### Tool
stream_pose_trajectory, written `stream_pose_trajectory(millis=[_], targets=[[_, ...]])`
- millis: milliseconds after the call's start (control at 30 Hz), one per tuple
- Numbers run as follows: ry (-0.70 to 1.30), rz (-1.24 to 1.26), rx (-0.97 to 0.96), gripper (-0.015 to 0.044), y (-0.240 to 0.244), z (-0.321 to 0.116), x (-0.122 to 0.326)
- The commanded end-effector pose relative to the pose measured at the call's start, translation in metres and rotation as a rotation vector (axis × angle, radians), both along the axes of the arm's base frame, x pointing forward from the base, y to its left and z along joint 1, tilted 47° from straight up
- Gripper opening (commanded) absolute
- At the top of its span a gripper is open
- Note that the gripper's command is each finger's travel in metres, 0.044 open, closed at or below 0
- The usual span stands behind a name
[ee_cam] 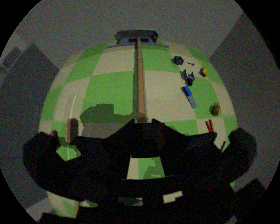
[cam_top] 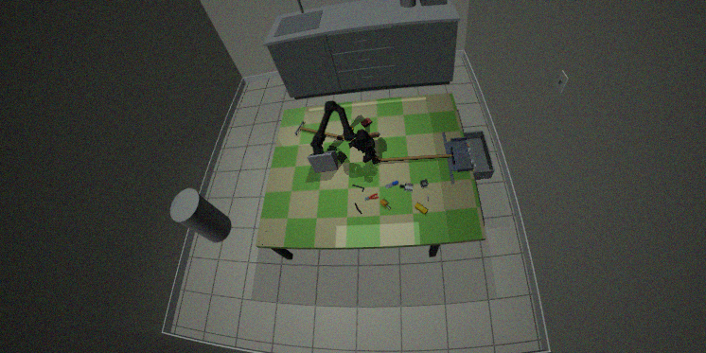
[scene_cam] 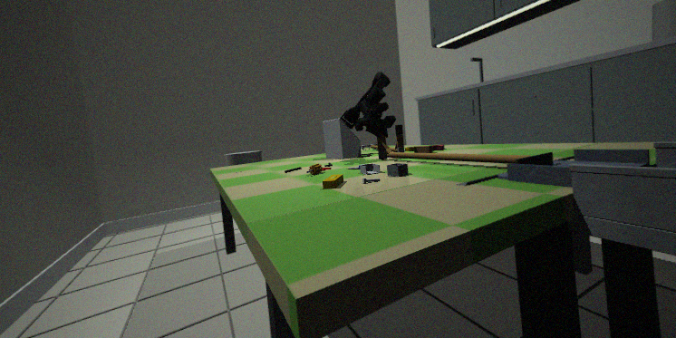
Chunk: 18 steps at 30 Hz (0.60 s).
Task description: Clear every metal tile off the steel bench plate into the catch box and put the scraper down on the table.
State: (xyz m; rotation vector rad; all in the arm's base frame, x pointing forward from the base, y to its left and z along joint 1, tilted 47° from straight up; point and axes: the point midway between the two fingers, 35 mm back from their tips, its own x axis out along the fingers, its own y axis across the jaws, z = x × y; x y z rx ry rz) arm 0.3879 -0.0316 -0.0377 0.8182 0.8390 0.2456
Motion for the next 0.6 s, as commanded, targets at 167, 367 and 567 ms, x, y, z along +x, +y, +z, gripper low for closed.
stream_pose_trajectory(millis=[167, 367, 567], targets=[[-0.016, -0.001, -0.003, 0.0, 0.001, 0.006, -0.012], [-0.015, -0.002, -0.003, 0.0, 0.003, 0.006, -0.021], [-0.015, -0.002, -0.003, 0.0, 0.005, 0.007, -0.031]])
